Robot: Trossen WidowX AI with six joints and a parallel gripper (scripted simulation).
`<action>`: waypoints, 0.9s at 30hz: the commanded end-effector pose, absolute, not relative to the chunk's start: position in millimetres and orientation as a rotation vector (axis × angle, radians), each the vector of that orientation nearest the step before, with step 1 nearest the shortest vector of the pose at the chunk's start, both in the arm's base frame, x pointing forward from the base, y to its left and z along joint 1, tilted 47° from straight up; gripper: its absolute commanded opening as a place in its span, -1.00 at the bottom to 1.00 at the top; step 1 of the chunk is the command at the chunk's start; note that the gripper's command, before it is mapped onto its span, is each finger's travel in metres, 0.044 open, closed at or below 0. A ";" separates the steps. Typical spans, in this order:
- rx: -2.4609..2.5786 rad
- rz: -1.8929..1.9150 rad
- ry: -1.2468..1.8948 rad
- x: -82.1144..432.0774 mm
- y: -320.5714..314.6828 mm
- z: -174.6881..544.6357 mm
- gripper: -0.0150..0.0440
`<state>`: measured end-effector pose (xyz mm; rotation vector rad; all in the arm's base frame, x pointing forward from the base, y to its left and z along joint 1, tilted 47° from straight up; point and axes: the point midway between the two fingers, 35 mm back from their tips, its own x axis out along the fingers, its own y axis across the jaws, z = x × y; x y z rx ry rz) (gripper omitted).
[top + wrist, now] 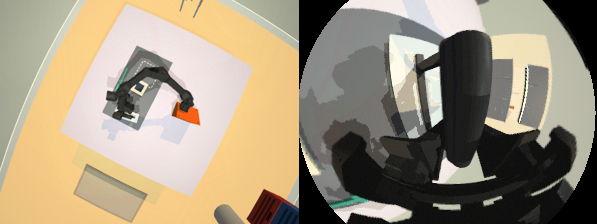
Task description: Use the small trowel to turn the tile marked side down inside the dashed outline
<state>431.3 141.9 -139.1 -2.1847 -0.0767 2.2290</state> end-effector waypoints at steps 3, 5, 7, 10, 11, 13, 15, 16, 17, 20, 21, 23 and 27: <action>-2.207 2.204 -0.112 433.4 180.8 -104.8 -0.49; -2.207 2.204 -0.112 433.4 180.8 -104.8 -0.49; -2.207 2.204 -0.112 433.4 180.8 -104.8 -0.49; -2.234 2.170 -0.067 435.4 179.3 -106.5 -0.49; -2.251 2.147 -0.038 436.6 178.2 -107.5 -0.49; -2.284 2.097 0.021 439.1 176.2 -109.3 -0.49; -2.314 2.044 0.078 441.4 174.1 -110.7 -0.49; -2.329 2.016 0.106 442.5 173.0 -111.2 -0.49; -2.342 1.987 0.133 443.6 171.9 -111.6 -0.49; -2.379 1.897 0.214 446.5 168.6 -112.4 -0.49; -2.390 1.866 0.240 447.4 167.5 -112.5 -0.49; -2.410 1.802 0.290 449.1 165.3 -112.3 -0.49; -2.440 1.667 0.384 451.7 160.6 -111.0 -0.49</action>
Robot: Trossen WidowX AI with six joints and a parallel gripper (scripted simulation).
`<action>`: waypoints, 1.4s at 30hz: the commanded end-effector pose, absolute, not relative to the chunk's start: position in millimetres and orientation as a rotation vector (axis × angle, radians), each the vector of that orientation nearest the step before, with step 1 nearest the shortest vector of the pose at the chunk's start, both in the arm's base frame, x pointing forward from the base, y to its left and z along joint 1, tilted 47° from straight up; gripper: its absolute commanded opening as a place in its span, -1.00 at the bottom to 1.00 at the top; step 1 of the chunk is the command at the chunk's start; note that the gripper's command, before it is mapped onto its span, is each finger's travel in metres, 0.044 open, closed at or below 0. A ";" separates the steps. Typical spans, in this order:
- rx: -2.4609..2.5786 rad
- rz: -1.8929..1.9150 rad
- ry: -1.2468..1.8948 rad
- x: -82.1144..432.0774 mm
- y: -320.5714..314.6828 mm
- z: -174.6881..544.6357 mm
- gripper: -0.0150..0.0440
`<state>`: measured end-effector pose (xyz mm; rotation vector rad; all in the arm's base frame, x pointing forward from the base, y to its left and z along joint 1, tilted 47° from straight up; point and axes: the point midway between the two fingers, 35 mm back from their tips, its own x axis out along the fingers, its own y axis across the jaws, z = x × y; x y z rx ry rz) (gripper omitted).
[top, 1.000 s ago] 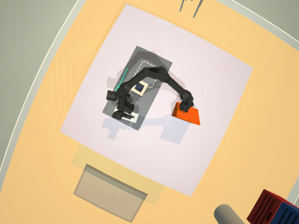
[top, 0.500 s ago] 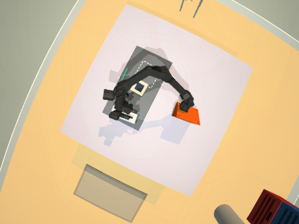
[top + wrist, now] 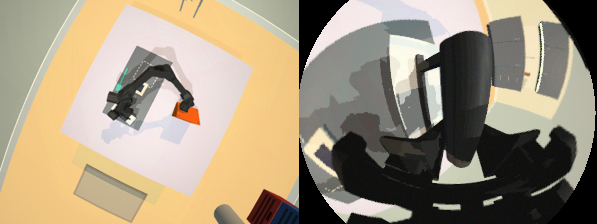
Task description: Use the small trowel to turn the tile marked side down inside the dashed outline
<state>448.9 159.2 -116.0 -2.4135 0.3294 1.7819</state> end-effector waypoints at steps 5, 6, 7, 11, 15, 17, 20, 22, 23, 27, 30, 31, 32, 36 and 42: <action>-2.463 1.490 0.489 453.3 154.5 -107.6 -0.49; -2.465 1.454 0.508 453.5 153.2 -106.7 -0.49; -2.467 1.417 0.527 453.5 151.9 -105.7 -0.49; -2.465 1.268 0.595 453.0 146.6 -100.9 -0.49; -2.452 1.118 0.653 451.3 140.9 -94.9 -0.49; -2.441 1.042 0.679 449.9 138.0 -91.4 -0.49; -2.420 0.929 0.713 447.3 133.3 -85.8 -0.49; -2.402 0.853 0.733 445.1 130.1 -81.7 -0.49; -2.393 0.816 0.742 443.9 128.4 -79.6 -0.49; -2.347 0.667 0.772 438.1 121.6 -70.6 -0.49; -2.306 0.558 0.789 432.9 116.1 -63.4 -0.49; -2.292 0.521 0.794 431.0 114.2 -60.9 -0.49; -2.276 0.486 0.798 428.9 112.3 -58.4 -0.49; -2.210 0.344 0.810 420.0 104.4 -47.9 -0.49; -2.110 0.164 0.814 405.9 93.1 -33.3 -0.49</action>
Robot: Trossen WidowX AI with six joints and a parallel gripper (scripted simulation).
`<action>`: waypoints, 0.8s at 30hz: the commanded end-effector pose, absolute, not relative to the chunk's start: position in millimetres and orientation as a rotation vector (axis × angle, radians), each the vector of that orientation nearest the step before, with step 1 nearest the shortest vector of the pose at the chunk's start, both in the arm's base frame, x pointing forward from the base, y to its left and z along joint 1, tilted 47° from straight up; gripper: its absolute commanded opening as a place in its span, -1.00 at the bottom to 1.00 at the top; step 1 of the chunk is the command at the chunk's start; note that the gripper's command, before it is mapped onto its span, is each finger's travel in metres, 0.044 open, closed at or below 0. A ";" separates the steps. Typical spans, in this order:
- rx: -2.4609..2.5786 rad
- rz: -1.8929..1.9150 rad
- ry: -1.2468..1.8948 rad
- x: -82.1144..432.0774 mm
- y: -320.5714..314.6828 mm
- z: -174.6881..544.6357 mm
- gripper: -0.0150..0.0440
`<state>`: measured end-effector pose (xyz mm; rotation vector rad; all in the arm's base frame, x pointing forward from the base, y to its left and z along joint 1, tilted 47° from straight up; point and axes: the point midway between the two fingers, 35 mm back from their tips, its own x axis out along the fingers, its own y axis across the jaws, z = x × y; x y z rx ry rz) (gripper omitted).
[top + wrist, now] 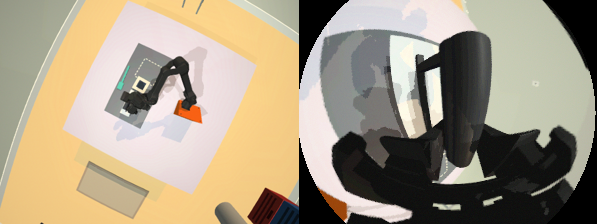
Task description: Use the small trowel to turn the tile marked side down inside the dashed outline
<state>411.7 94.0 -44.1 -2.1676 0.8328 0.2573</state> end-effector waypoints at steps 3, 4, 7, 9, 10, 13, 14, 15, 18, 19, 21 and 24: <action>-2.107 0.159 0.814 405.4 92.7 -32.9 -0.49; -2.107 0.159 0.814 405.4 92.7 -32.9 -0.49; -2.107 0.159 0.814 405.4 92.7 -32.9 -0.49; -2.107 0.159 0.814 405.5 92.5 -33.1 -0.49; -2.107 0.159 0.814 405.7 92.0 -33.7 -0.49; -2.107 0.159 0.814 406.6 89.0 -37.2 -0.49; -2.107 0.159 0.814 407.0 88.0 -38.4 -0.49; -2.107 0.159 0.814 407.3 86.9 -39.6 -0.49; -2.107 0.159 0.815 408.2 83.7 -43.3 -0.49; -2.107 0.159 0.815 408.4 82.6 -44.5 -0.49; -2.107 0.159 0.815 409.0 80.4 -46.9 -0.49; -2.107 0.159 0.815 409.7 77.1 -50.4 -0.49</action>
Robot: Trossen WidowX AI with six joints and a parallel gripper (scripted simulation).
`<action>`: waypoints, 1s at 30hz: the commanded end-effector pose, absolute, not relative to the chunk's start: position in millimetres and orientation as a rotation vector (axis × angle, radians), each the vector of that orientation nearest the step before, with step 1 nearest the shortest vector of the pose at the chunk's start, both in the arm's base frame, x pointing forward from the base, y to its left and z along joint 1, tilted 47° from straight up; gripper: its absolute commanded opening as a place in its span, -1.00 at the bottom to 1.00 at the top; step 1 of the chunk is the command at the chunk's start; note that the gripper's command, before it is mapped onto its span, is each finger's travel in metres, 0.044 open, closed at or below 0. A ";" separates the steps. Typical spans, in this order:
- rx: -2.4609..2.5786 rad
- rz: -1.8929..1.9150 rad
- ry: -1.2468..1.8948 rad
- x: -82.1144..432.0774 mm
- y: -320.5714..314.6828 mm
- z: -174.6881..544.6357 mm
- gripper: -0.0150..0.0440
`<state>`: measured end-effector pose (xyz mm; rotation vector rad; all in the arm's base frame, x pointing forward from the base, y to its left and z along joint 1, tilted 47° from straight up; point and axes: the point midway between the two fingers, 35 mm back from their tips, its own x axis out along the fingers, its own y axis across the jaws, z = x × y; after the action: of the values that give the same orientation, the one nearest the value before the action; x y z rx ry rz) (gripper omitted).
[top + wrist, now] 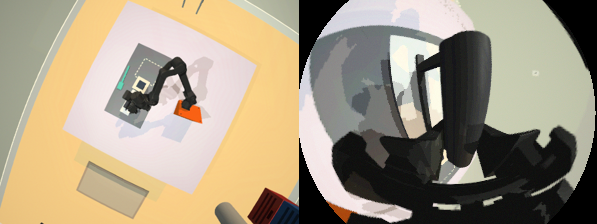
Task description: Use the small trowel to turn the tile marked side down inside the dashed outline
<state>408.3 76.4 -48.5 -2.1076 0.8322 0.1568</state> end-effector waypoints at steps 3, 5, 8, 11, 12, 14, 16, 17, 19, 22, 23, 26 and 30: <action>-2.107 0.159 0.815 410.3 73.7 -53.9 -0.49; -2.108 0.158 0.814 410.7 71.5 -56.2 -0.49; -2.108 0.158 0.814 411.1 68.1 -59.6 -0.49; -2.109 0.158 0.814 411.4 65.5 -62.2 -0.49; -2.109 0.157 0.814 411.4 65.3 -62.4 -0.49; -2.109 0.158 0.814 411.3 64.6 -61.6 -0.49; -2.109 0.158 0.814 411.1 62.5 -59.5 -0.49; -2.109 0.158 0.815 410.9 61.4 -58.3 -0.49; -2.109 0.158 0.815 410.5 59.2 -55.9 -0.49; -2.109 0.159 0.815 409.9 55.8 -52.4 -0.49; -2.109 0.159 0.815 409.7 54.7 -51.3 -0.49; -2.109 0.159 0.815 409.0 51.4 -47.8 -0.49; -2.109 0.159 0.816 407.9 46.9 -43.3 -0.49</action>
<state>408.3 52.3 -49.3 -2.1127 0.8139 0.1707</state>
